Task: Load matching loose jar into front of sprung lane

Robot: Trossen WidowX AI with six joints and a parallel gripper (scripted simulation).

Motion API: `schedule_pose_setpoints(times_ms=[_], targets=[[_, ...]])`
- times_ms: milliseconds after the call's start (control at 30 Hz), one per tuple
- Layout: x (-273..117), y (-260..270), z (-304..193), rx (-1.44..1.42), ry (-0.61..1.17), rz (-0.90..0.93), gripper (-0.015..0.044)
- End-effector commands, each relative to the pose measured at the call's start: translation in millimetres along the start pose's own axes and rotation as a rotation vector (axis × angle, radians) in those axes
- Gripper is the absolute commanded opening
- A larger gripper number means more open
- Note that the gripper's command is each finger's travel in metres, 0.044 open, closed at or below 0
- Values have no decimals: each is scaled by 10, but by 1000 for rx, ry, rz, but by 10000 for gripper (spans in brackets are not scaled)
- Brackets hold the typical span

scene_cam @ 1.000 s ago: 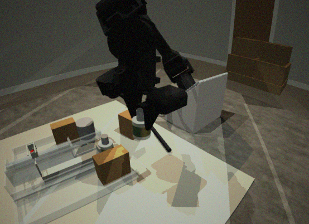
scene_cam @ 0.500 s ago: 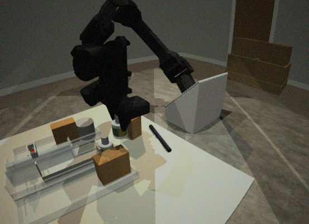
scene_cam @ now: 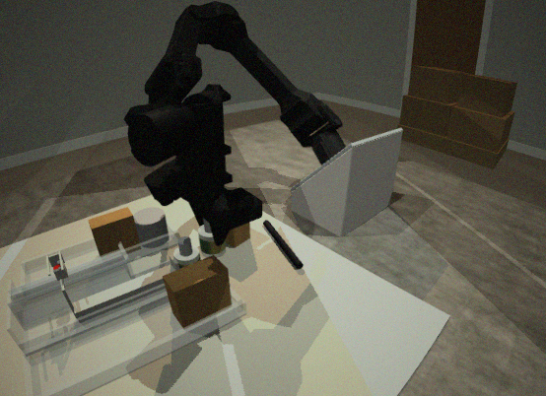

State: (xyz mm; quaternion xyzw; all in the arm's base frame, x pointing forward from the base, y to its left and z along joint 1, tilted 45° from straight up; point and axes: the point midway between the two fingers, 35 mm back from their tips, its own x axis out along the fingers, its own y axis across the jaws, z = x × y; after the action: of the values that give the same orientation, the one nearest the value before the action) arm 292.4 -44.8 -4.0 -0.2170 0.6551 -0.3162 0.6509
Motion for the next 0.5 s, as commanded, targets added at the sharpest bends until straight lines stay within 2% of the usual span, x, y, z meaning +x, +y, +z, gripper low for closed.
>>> schedule_pose_setpoints(times_ms=[0, 467], targets=[[5, 5, 10, -5, -5, -2, 0], [5, 6, 73, -5, -6, -2, 0]])
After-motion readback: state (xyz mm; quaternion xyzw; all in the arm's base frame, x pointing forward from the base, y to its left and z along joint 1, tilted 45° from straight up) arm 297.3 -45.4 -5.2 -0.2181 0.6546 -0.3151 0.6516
